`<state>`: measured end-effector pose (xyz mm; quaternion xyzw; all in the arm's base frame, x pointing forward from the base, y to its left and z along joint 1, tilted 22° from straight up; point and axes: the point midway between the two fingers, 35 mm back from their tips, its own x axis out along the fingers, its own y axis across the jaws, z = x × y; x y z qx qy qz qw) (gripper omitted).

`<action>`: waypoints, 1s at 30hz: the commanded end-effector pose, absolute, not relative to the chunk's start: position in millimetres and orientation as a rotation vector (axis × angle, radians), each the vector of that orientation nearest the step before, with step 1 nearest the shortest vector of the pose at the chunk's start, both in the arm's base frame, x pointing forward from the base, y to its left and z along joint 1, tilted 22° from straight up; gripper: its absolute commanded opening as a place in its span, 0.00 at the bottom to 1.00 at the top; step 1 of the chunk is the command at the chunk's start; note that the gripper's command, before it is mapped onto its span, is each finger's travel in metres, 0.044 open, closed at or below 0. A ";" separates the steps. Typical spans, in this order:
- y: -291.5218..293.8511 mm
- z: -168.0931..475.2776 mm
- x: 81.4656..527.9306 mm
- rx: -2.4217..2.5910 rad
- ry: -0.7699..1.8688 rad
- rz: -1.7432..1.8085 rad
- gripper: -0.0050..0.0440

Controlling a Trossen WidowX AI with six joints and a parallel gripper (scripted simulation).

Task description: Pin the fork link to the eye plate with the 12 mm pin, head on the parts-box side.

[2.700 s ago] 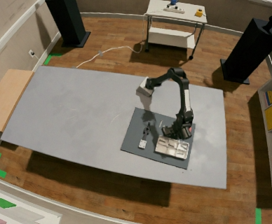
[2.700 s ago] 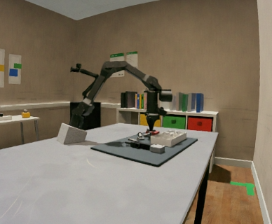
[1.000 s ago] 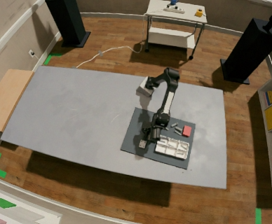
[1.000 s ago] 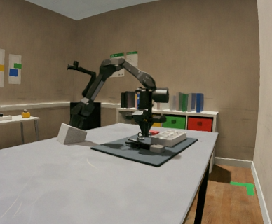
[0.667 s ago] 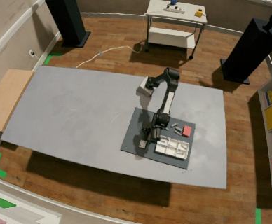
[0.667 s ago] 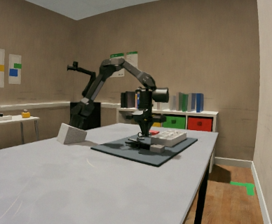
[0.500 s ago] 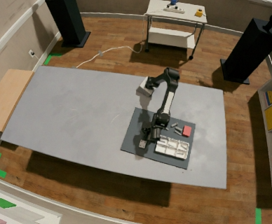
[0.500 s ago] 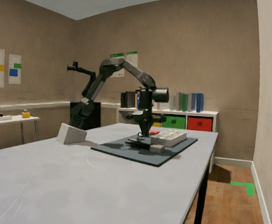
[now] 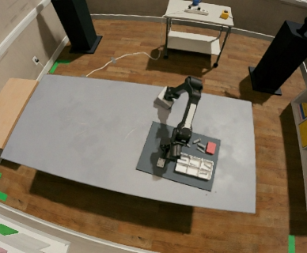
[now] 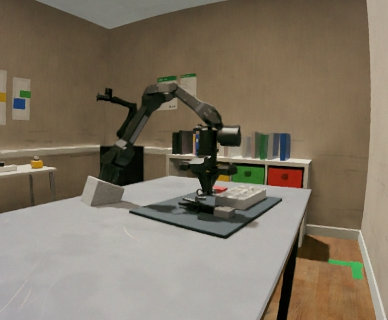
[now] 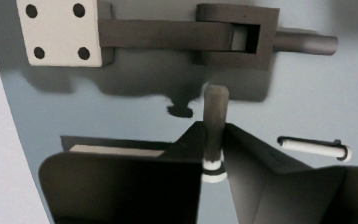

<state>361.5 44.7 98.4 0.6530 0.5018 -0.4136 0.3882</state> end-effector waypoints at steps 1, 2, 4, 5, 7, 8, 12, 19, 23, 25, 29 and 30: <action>44.9 107.8 365.1 1.674 1.257 -1.023 0.00; 44.9 107.8 365.1 1.674 1.257 -1.023 0.00; 44.9 107.8 365.1 1.674 1.257 -1.023 0.00; 44.9 107.8 365.1 1.674 1.257 -1.023 0.00; 44.9 107.8 365.1 1.674 1.257 -1.023 0.00; 44.9 107.8 365.1 1.674 1.257 -1.023 0.00; 45.0 107.6 365.5 1.670 1.254 -1.026 0.00; 46.0 105.6 366.9 1.657 1.246 -1.043 0.00; 46.1 106.9 366.9 1.653 1.239 -1.045 0.00; 46.7 105.4 366.9 1.646 1.236 -1.055 0.00; 47.4 105.1 367.1 1.634 1.224 -1.067 0.00; 47.6 105.0 367.2 1.630 1.221 -1.070 0.00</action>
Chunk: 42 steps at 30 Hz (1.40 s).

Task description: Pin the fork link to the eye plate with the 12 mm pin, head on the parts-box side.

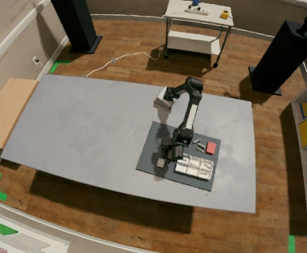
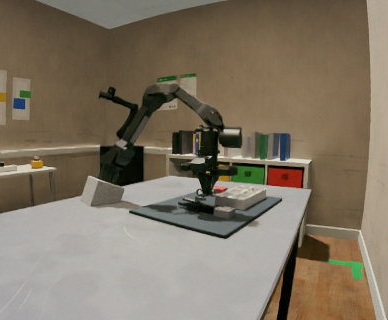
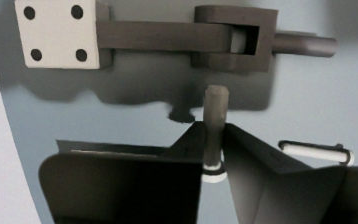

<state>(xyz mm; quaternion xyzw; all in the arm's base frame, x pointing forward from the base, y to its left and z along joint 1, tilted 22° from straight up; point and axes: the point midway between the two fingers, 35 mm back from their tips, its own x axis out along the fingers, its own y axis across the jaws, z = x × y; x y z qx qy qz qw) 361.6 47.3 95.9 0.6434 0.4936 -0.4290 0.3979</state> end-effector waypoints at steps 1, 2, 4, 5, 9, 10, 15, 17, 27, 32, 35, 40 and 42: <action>47.8 104.8 367.3 1.627 1.218 -1.073 0.00; 48.0 104.6 367.3 1.623 1.215 -1.077 0.00; 48.4 104.3 367.4 1.617 1.209 -1.083 0.00; 48.6 104.2 367.5 1.614 1.206 -1.086 0.00; 48.7 105.4 367.7 1.609 1.197 -1.088 0.00; 49.2 104.4 367.7 1.606 1.196 -1.093 0.00; 51.5 101.2 368.7 1.603 1.195 -1.096 0.00; 52.2 101.1 368.4 1.604 1.195 -1.094 0.00; 52.4 101.1 367.9 1.604 1.195 -1.093 0.00; 52.4 101.1 367.9 1.604 1.195 -1.093 0.00; 52.4 101.1 367.9 1.604 1.195 -1.093 0.00; 52.4 101.1 367.9 1.604 1.195 -1.093 0.00; 52.4 101.1 367.9 1.604 1.195 -1.093 0.00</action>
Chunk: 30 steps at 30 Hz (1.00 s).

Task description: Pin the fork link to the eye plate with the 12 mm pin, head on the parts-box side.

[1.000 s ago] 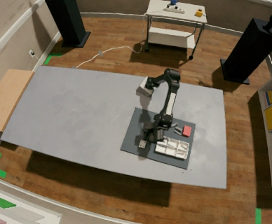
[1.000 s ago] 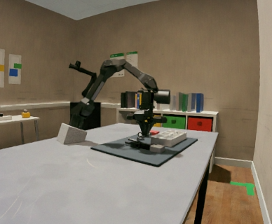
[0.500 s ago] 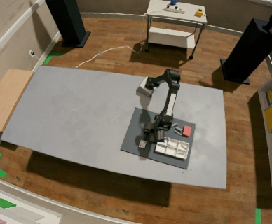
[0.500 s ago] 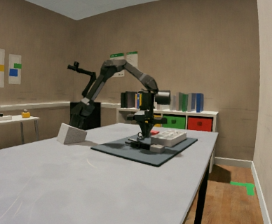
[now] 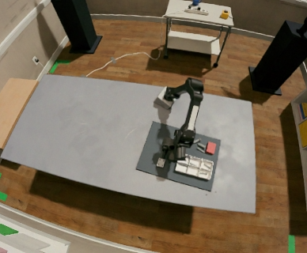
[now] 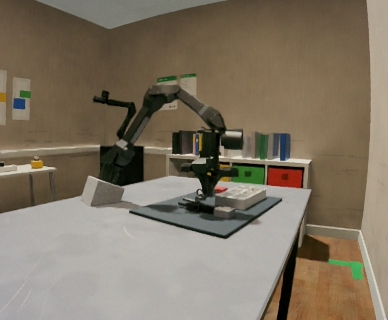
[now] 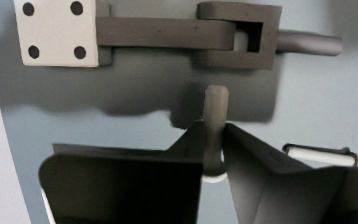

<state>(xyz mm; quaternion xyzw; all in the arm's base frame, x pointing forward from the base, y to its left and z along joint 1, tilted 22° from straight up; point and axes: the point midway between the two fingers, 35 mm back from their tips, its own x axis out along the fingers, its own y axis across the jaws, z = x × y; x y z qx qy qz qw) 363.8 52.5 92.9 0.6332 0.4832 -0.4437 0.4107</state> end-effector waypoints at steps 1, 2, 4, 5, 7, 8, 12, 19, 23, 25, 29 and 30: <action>52.4 101.1 367.9 1.604 1.195 -1.093 0.00; 52.4 101.1 367.9 1.604 1.195 -1.093 0.00; 52.4 101.1 367.9 1.604 1.195 -1.093 0.00; 52.4 101.1 367.9 1.604 1.195 -1.093 0.00; 52.4 101.1 367.9 1.604 1.195 -1.093 0.00; 52.4 101.1 367.9 1.604 1.195 -1.093 0.00; 52.4 101.1 367.9 1.604 1.195 -1.093 0.00; 52.4 101.1 367.9 1.604 1.195 -1.093 0.00; 52.5 100.2 367.7 1.603 1.196 -1.095 0.00; 52.7 98.3 367.3 1.601 1.198 -1.099 0.00; 53.3 92.7 364.9 1.595 1.206 -1.113 0.00; 53.5 92.2 365.0 1.594 1.206 -1.113 0.00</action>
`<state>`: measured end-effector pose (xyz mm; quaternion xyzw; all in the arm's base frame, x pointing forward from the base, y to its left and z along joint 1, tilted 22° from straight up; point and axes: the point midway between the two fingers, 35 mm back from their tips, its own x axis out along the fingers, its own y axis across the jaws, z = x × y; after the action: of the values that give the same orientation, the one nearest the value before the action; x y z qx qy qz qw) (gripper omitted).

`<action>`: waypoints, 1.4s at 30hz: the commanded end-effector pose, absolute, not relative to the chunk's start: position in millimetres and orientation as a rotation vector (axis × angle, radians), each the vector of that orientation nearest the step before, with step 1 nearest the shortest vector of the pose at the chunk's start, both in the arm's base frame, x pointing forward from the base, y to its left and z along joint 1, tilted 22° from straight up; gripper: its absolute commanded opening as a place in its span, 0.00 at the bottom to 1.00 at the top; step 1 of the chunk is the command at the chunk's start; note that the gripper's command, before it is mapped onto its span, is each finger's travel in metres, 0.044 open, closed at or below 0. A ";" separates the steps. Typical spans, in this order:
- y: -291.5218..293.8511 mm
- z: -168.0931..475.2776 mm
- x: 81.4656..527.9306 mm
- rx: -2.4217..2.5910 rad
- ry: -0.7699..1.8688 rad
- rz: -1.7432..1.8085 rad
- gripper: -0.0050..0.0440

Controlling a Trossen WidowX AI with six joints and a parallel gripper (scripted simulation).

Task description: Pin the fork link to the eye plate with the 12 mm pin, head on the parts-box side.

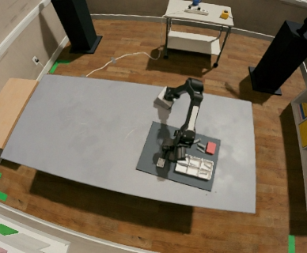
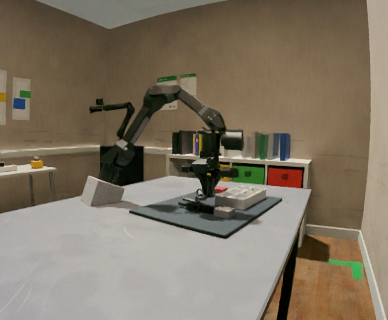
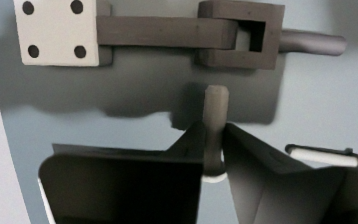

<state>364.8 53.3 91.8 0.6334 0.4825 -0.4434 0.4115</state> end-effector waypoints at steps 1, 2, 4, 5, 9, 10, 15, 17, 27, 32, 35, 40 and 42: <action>53.8 91.6 365.1 1.594 1.205 -1.113 0.00; 54.1 90.9 365.2 1.594 1.205 -1.114 0.00; 54.1 90.9 365.2 1.594 1.205 -1.114 0.00; 53.9 92.9 365.5 1.598 1.200 -1.106 0.00; 55.9 86.7 365.9 1.594 1.206 -1.113 0.00; 56.2 85.8 366.0 1.594 1.206 -1.113 0.00; 57.8 80.5 367.0 1.594 1.205 -1.114 0.00; 58.7 78.3 367.3 1.594 1.206 -1.114 0.00; 61.1 71.4 368.6 1.594 1.206 -1.113 0.00; 61.3 71.7 369.9 1.598 1.201 -1.107 0.00; 61.5 70.7 369.9 1.597 1.202 -1.108 0.00; 61.4 71.1 369.9 1.597 1.201 -1.107 0.00; 61.4 71.2 370.0 1.597 1.201 -1.107 0.00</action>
<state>369.0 61.7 67.9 0.6334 0.4822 -0.4434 0.4121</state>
